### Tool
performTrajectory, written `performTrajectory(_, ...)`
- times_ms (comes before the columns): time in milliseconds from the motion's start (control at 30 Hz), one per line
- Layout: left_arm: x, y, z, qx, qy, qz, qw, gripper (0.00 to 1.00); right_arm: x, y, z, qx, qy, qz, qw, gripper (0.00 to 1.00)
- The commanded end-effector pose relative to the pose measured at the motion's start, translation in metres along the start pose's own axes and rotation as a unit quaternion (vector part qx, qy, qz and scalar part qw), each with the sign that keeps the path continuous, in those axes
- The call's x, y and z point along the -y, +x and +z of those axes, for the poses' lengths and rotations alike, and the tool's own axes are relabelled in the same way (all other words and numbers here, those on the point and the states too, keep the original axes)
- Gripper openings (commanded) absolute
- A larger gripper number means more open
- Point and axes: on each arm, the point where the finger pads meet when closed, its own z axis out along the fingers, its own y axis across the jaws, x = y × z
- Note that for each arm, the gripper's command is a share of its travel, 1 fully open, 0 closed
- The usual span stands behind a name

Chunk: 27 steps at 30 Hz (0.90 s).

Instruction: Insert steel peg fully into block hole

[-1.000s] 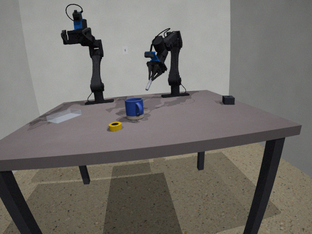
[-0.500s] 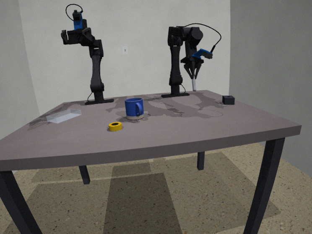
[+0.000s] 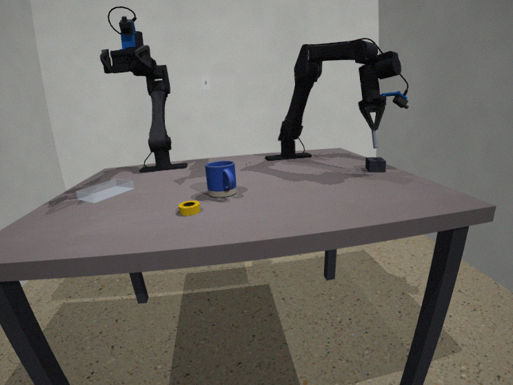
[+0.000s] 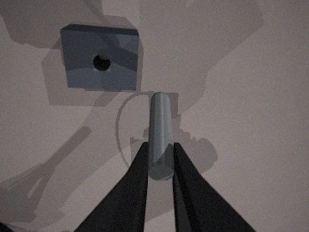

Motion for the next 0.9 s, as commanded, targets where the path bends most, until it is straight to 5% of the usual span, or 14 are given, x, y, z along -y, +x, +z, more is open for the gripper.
performTrajectory(0,-0.032,-0.019,-0.015,-0.024,-0.058,-0.109,0.992,0.0,-0.004,-0.009,-0.002,0.016,-0.003,0.005,1.0,1.0)
performTrajectory(667,-0.039,-0.031,-0.02,-0.02,-0.056,-0.145,0.988,0.0,-0.004,-0.009,-0.002,0.016,-0.003,0.005,1.0,1.0)
performTrajectory(867,-0.049,-0.023,0.032,-0.046,-0.082,-0.144,0.985,0.0,-0.004,-0.009,-0.002,0.016,-0.003,0.005,1.0,1.0)
